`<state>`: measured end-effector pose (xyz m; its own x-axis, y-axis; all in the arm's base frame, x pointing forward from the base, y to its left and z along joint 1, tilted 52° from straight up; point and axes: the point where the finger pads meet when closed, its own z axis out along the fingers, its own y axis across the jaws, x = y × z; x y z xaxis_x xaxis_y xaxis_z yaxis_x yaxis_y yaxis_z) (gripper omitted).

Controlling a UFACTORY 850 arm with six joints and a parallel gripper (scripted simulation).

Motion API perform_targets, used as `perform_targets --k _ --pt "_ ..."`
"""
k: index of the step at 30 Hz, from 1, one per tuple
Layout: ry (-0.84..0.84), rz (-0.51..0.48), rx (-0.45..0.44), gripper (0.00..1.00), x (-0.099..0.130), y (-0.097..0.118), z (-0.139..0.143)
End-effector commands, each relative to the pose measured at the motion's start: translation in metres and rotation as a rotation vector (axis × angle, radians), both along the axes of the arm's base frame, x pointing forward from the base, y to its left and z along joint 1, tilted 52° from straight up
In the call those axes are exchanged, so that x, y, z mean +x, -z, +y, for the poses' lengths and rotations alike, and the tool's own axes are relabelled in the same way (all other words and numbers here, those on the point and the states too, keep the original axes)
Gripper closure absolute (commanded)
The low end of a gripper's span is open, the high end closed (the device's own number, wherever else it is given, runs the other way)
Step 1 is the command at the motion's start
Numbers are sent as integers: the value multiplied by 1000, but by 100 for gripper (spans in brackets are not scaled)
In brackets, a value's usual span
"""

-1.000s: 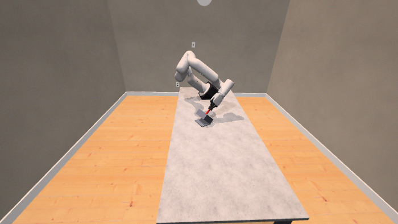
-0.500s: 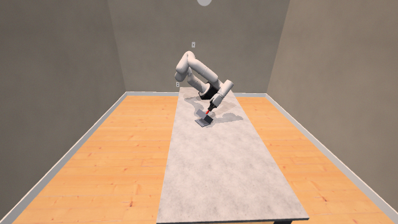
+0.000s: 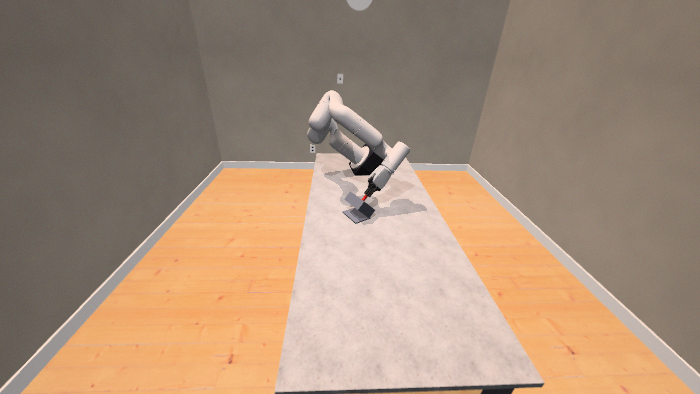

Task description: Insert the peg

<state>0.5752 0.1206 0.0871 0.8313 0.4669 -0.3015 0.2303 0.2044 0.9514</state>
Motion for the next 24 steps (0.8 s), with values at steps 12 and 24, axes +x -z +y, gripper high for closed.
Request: perform_targets --k 12,24 --pt "0 -2 1 100 2 -1 -3" --pt "0 -2 1 47 2 -1 -3"
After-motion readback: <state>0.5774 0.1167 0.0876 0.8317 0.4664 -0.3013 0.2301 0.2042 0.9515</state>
